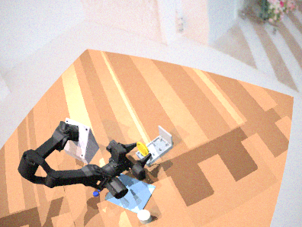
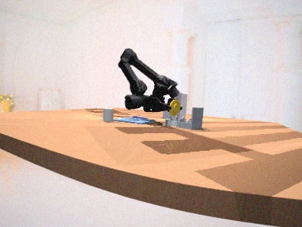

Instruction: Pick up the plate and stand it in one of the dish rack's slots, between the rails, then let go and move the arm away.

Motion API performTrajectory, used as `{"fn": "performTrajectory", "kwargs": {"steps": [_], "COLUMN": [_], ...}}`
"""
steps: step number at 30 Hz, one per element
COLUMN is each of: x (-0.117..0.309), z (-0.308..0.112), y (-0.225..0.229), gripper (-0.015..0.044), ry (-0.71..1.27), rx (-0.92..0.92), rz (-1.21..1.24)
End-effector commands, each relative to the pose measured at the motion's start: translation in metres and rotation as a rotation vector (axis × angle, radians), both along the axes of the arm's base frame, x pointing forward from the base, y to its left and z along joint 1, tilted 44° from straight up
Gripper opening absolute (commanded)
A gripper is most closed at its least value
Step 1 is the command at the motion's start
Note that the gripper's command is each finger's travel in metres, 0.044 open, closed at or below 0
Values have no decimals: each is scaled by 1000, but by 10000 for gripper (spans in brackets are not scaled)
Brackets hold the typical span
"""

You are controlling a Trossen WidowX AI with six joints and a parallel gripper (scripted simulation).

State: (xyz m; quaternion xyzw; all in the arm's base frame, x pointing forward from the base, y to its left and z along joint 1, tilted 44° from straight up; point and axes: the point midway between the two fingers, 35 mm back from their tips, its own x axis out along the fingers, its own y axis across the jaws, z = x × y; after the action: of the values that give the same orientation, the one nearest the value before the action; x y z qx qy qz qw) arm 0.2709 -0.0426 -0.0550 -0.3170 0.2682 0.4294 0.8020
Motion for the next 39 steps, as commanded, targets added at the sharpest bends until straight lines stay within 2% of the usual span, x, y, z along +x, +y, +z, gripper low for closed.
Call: {"fn": "performTrajectory", "kwargs": {"steps": [1, 8, 13, 27, 39], "x": [2, 7, 5, 5, 5], "z": [-3, -9, -26, -23, -23], "y": [3, 9, -4, -1, -2], "gripper": [0, 0, 0, 0, 315], "ry": [2, 1, 0, 9, 7], "rx": [0, 1, 2, 0, -2], "rz": [0, 1, 2, -2, 0]}}
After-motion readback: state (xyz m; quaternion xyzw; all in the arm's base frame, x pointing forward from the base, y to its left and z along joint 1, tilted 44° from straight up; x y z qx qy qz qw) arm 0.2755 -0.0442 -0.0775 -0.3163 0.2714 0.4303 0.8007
